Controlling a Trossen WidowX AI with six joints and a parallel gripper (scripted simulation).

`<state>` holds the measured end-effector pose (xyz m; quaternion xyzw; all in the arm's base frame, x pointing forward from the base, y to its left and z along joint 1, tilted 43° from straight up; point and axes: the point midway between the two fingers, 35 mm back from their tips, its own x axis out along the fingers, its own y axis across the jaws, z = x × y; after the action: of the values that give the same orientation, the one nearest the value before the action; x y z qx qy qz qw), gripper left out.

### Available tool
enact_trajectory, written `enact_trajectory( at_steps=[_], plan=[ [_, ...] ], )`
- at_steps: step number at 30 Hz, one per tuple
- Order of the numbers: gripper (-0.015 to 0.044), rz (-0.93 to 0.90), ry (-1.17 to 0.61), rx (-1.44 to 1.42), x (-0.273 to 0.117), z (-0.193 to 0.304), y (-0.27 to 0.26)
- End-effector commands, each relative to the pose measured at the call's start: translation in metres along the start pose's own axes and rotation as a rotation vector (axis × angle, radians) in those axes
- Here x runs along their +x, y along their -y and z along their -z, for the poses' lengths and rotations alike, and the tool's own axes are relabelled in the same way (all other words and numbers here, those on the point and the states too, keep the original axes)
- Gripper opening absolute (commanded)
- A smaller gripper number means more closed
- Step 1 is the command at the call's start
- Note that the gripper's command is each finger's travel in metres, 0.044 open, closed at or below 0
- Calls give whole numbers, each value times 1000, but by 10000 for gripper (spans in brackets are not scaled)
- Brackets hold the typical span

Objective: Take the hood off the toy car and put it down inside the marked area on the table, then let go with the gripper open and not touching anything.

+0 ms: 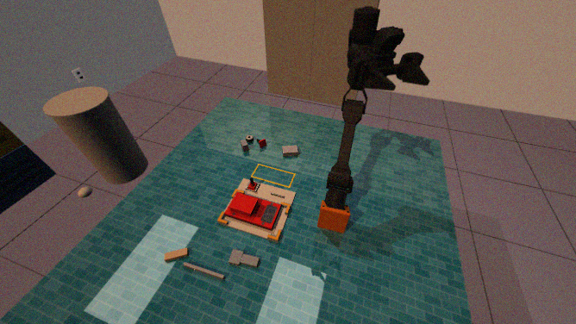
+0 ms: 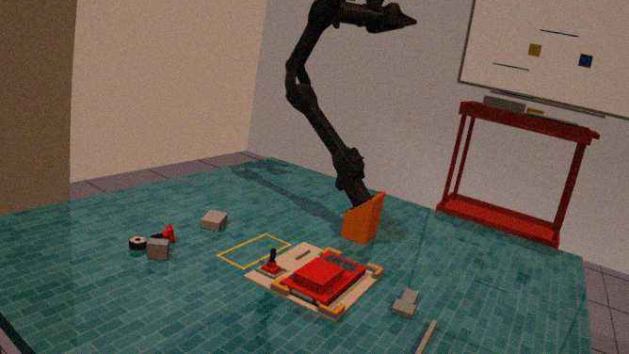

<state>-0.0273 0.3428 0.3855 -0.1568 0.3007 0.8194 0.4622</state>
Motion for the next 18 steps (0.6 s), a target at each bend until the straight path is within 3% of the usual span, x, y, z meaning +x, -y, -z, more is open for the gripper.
enact_trajectory(
  at_steps=[1, 9, 18],
  plan=[
    [440, 122, -33, 108, 5, 9, 49],
    [440, 368, -99, 365, 1, 43, 145],
    [440, 683, -184, 732, -28, 115, 254]
  ],
)
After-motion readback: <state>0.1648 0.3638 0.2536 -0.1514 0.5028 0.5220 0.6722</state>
